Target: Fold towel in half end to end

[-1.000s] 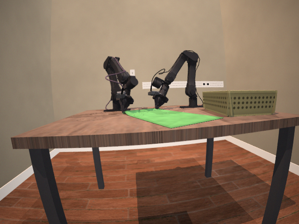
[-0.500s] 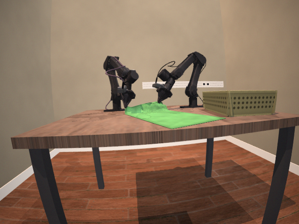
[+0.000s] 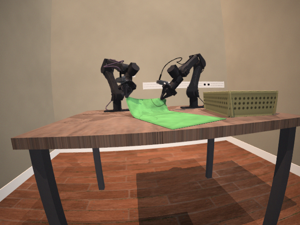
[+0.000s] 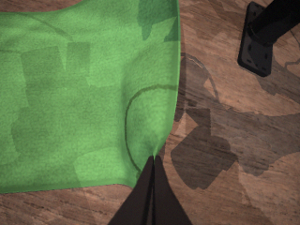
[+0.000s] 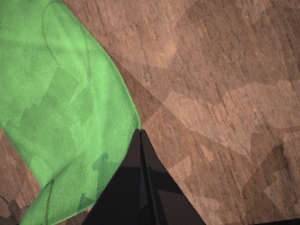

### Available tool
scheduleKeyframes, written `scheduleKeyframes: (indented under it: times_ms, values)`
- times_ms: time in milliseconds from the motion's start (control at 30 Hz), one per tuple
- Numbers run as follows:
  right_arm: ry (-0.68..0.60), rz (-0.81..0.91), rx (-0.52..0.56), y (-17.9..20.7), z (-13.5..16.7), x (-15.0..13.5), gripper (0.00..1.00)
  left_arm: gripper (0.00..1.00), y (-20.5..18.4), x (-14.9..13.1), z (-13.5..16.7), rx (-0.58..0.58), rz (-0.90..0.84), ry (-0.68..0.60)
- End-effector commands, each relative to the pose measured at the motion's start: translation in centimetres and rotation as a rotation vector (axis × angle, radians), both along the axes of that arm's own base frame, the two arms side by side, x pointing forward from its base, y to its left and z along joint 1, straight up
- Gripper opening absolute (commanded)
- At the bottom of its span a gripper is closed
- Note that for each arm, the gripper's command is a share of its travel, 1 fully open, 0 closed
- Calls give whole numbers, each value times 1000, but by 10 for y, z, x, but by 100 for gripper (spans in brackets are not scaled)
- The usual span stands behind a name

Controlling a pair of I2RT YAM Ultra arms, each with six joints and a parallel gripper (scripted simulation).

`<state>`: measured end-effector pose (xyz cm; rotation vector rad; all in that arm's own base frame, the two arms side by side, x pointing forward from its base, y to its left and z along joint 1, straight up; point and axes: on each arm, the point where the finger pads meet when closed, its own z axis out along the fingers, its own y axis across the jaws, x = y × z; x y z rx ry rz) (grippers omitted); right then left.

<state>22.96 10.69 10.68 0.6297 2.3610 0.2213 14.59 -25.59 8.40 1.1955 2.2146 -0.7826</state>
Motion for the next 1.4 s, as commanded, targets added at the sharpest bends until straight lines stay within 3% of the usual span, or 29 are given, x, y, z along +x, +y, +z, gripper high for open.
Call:
scheduleKeyframes:
  times_ms: [0,100,133,300,333,567,600,633,700,733,767,933,967,1067,1200,1233,1367]
  values:
    - [-114,-81,48,-1,39,6,0,0,-12,-10,26,-88,-184,49]
    - [-108,-81,40,-1,37,6,0,0,-12,-10,26,-88,-184,49]
    - [-159,-88,98,-1,53,3,0,0,-14,-11,40,-159,-213,83]
    - [-159,-88,98,-1,53,3,0,0,-14,-11,40,-160,-214,83]
    - [-181,-83,120,-3,60,2,0,0,-16,-12,49,-208,-212,117]
    - [-198,-74,129,-5,67,11,0,0,-22,-7,68,-272,-180,84]
    - [-165,5,95,5,60,25,0,0,-21,17,57,-246,-69,99]
    - [-165,5,95,5,60,25,0,0,-18,4,50,-246,-21,104]
    - [-165,5,95,5,60,25,0,0,-18,4,50,-246,-21,104]
    - [-160,88,88,19,58,54,0,0,-13,49,52,-249,81,87]
    - [-154,162,83,19,58,54,0,0,-7,42,35,-219,170,111]
    - [-154,162,83,19,58,54,0,0,-11,36,46,-244,244,78]
    - [-141,244,80,35,51,86,0,0,9,73,30,-216,350,88]
    - [-129,316,77,35,51,86,0,0,5,68,41,-243,506,41]
    - [-129,316,77,35,51,86,0,0,1,72,42,-236,507,45]
    - [-118,316,66,45,48,110,0,0,19,102,45,-221,579,29]
    - [-118,316,66,45,48,110,0,0,19,102,45,-221,579,29]
